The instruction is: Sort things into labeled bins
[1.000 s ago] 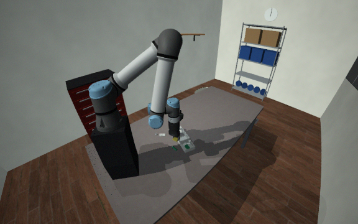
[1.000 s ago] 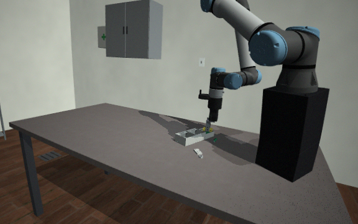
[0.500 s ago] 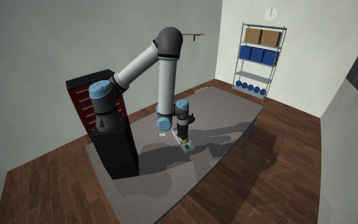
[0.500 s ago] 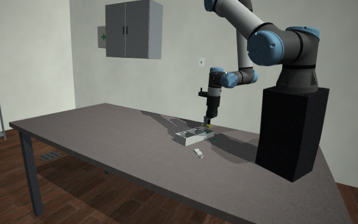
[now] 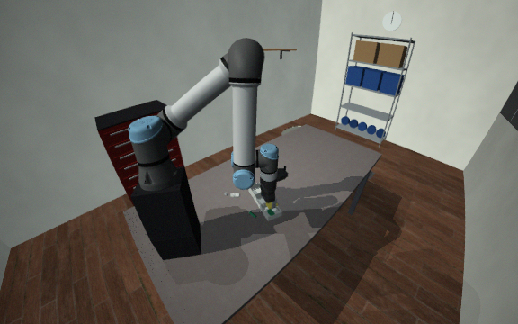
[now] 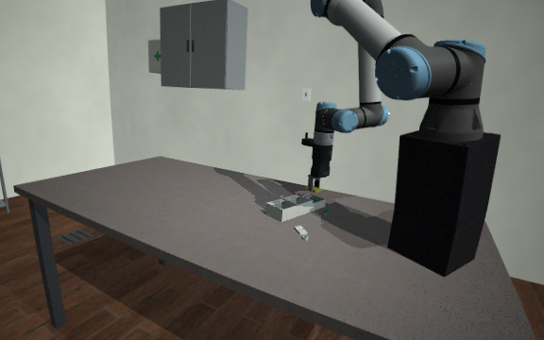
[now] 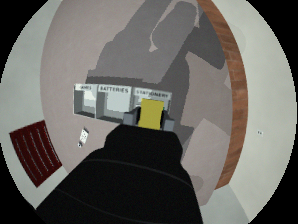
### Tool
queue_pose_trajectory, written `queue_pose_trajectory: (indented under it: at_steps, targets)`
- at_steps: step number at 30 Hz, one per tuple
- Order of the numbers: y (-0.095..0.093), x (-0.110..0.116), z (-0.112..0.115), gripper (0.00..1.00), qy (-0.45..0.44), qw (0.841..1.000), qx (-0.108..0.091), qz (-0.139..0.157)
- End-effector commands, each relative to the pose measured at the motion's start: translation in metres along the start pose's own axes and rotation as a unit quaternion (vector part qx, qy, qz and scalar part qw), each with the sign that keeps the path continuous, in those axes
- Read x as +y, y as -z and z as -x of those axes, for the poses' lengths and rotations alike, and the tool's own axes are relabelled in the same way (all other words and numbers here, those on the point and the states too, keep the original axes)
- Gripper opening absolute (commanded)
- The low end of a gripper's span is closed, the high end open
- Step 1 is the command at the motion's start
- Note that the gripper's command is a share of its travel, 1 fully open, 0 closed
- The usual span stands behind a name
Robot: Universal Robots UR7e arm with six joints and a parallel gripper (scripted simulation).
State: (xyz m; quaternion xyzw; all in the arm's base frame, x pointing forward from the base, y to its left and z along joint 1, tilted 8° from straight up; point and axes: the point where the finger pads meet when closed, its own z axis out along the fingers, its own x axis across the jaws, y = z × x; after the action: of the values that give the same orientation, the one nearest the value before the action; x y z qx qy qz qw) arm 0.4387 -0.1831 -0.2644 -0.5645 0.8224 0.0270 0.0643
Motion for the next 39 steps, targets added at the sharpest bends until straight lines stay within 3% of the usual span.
queue_pose_trajectory:
  at_steps: [1,23,39]
  targets:
    - [0.0,0.002,0.003,0.7,-0.003,1.0,0.0,0.0]
    - [0.0,0.005,0.005,0.7,-0.003,1.0,0.0,0.0]
    - [-0.028,0.005,0.005,0.7,-0.003,1.0,0.0,0.0]
